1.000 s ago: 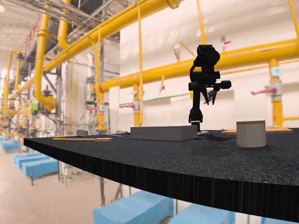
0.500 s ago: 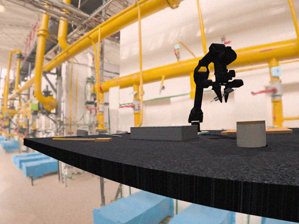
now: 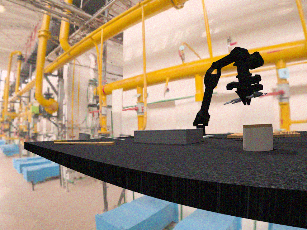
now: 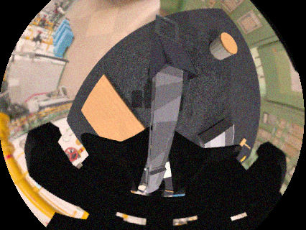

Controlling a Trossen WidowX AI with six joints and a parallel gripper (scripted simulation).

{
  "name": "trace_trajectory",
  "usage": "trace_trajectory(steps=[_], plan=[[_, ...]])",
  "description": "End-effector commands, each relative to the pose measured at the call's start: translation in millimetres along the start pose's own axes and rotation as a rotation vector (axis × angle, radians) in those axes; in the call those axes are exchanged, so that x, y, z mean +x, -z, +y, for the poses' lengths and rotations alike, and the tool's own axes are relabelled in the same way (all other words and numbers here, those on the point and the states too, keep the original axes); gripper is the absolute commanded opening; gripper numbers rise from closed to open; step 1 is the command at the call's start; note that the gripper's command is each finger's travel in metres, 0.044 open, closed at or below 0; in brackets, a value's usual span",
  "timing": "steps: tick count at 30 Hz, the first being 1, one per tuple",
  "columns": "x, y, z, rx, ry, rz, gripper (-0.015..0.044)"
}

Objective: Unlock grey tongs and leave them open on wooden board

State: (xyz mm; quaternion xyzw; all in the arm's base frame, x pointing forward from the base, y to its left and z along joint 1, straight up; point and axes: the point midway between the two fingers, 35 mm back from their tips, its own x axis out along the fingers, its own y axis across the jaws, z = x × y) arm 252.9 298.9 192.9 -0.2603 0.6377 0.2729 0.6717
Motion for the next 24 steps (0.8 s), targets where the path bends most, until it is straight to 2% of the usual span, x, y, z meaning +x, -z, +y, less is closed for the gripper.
trace_trajectory(steps=[1, 24], plan=[[-0.5, 5.4, 26.0, -0.087, -0.005, 0.003, -0.0150], [-1.9, 63.0, 164.3, -0.570, -0.019, 0.016, -0.0150]])
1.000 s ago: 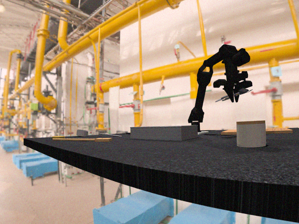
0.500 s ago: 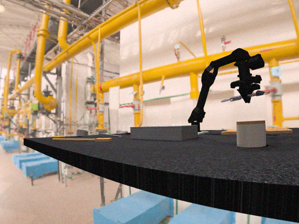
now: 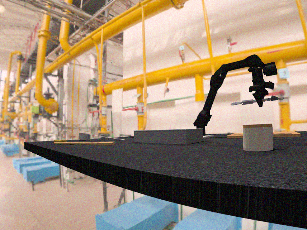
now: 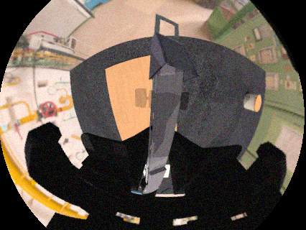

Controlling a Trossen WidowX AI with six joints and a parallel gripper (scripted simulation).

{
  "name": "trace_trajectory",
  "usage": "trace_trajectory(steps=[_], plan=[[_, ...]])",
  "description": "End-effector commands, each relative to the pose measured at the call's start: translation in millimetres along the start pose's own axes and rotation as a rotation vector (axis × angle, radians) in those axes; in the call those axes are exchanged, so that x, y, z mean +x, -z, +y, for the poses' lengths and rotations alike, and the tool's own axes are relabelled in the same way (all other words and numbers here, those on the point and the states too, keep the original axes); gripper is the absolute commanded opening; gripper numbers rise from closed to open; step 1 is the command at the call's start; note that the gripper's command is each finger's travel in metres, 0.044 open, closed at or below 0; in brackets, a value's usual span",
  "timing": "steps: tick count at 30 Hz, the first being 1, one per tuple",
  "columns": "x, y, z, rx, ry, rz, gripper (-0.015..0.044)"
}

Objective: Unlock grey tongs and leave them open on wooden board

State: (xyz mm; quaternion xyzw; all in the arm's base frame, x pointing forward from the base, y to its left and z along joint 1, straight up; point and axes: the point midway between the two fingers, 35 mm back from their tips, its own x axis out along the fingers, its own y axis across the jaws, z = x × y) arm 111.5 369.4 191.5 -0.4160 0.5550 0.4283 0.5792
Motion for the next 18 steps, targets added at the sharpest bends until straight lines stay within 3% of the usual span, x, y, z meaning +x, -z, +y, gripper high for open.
trace_trajectory(steps=[1, 7, 18], plan=[[-0.1, 3.0, 24.9, -0.085, -0.003, 0.006, -0.0150], [-0.1, 7.9, 58.6, -0.195, -0.006, 0.009, -0.0150], [-0.3, 5.3, 59.8, -0.197, -0.012, -0.043, -0.0150]])
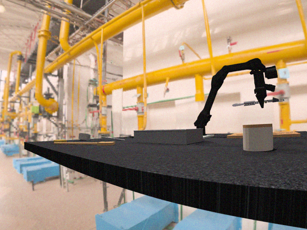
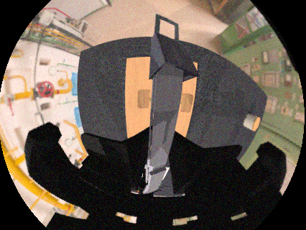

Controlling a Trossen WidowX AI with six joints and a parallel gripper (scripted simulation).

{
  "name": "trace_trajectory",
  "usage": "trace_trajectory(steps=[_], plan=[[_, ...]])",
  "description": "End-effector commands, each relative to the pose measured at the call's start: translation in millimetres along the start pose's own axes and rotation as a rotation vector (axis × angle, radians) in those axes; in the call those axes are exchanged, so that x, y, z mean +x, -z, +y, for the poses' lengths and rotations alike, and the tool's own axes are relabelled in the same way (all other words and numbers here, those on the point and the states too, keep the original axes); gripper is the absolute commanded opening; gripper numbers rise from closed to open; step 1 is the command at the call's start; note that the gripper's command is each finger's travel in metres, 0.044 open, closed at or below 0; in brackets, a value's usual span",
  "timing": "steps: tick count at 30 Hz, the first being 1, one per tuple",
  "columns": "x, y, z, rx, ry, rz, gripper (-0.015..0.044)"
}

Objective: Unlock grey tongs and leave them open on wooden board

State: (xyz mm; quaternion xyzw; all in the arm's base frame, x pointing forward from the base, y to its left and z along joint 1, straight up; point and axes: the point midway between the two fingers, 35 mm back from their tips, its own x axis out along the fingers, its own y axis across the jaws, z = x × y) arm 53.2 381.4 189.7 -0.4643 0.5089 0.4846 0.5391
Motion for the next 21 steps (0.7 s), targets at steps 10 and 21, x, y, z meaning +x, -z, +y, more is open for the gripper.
trace_trajectory(steps=[10, 21], plan=[[-3.1, -6.9, 0.2, -0.002, -0.005, -0.182, -0.0150], [-6.6, -11.2, -0.4, 0.003, -0.007, -0.352, -0.0150]])
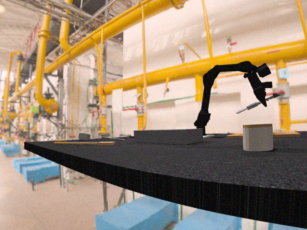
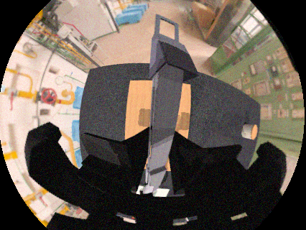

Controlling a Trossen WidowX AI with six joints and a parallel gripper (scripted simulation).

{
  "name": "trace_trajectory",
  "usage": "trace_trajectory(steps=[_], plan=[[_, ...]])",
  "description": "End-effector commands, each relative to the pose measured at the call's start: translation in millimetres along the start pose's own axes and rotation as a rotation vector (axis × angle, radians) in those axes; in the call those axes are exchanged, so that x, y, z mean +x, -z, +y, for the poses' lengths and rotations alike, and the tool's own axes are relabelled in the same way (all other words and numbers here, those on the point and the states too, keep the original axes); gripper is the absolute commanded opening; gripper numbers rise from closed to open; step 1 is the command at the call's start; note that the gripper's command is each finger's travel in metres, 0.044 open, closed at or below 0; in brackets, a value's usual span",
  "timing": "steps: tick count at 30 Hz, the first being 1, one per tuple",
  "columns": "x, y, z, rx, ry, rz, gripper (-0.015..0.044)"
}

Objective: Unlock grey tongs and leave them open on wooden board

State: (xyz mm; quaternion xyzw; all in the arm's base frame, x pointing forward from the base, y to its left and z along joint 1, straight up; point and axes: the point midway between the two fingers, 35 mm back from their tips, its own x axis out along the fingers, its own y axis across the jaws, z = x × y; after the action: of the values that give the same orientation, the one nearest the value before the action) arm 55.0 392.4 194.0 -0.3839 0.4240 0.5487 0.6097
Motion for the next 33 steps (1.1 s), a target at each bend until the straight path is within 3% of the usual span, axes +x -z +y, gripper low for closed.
trace_trajectory(steps=[1, 33], plan=[[-3.1, -1.1, 0.3, -0.001, -0.004, -0.065, -0.0150], [-22.3, 6.2, -0.2, 0.000, -0.006, -0.556, -0.0150]])
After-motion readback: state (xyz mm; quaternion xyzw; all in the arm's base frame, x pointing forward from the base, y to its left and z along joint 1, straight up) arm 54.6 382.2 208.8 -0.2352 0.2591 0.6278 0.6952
